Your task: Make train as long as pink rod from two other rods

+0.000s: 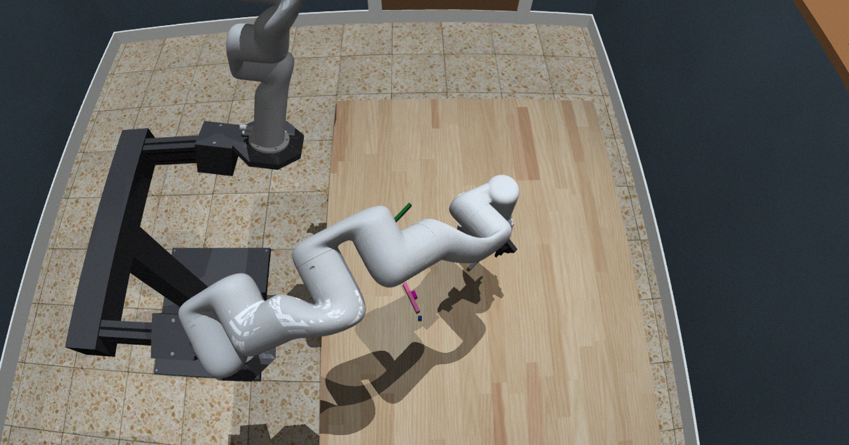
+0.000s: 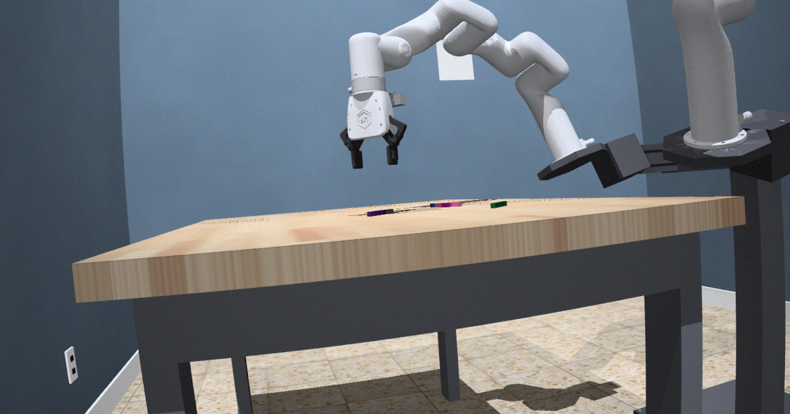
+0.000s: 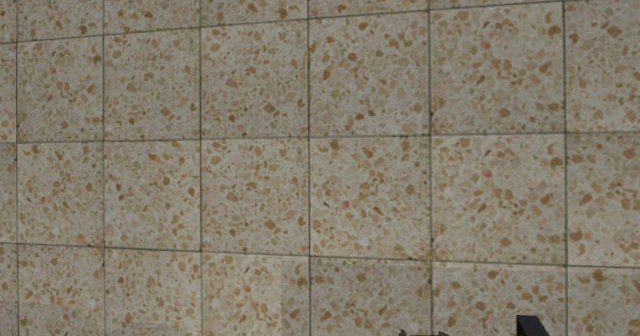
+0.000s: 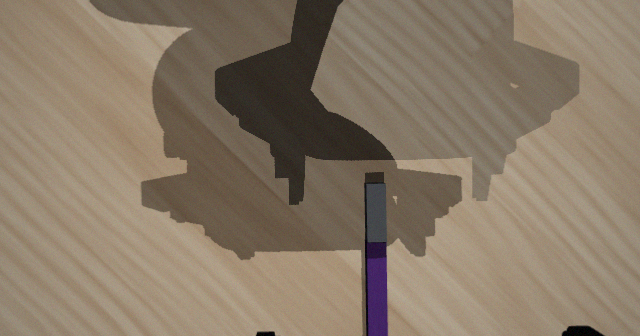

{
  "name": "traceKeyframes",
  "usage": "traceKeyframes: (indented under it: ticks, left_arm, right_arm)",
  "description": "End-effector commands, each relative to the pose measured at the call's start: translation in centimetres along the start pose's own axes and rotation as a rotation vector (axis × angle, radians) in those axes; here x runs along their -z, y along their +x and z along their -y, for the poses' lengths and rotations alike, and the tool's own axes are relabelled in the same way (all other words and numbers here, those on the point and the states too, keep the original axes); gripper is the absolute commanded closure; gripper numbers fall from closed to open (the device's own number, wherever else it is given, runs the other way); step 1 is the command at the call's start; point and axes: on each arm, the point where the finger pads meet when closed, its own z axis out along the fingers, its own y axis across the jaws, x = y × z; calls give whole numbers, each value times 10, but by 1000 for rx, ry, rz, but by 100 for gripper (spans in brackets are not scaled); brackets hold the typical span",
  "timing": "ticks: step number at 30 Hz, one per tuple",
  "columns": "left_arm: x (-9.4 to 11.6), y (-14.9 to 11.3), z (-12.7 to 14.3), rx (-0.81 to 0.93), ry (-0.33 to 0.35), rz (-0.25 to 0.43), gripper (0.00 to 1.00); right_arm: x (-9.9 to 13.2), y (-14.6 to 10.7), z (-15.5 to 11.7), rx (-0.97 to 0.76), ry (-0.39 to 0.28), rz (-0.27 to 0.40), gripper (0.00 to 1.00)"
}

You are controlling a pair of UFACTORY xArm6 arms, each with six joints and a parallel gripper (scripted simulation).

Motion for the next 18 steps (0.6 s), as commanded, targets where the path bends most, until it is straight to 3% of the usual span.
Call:
traceKeyframes:
  ticks: [1,12,18]
  left_arm:
    - [2,1,0,0,0,-4,0]
    - [2,1,0,0,0,-4,0]
    - [2,1,0,0,0,-4,0]
  right_arm:
    - [3,-1,1,-1,1,5,0]
    - [4,-1,1,-1,1,5,0]
    - [22,-1,1,-1,1,5,0]
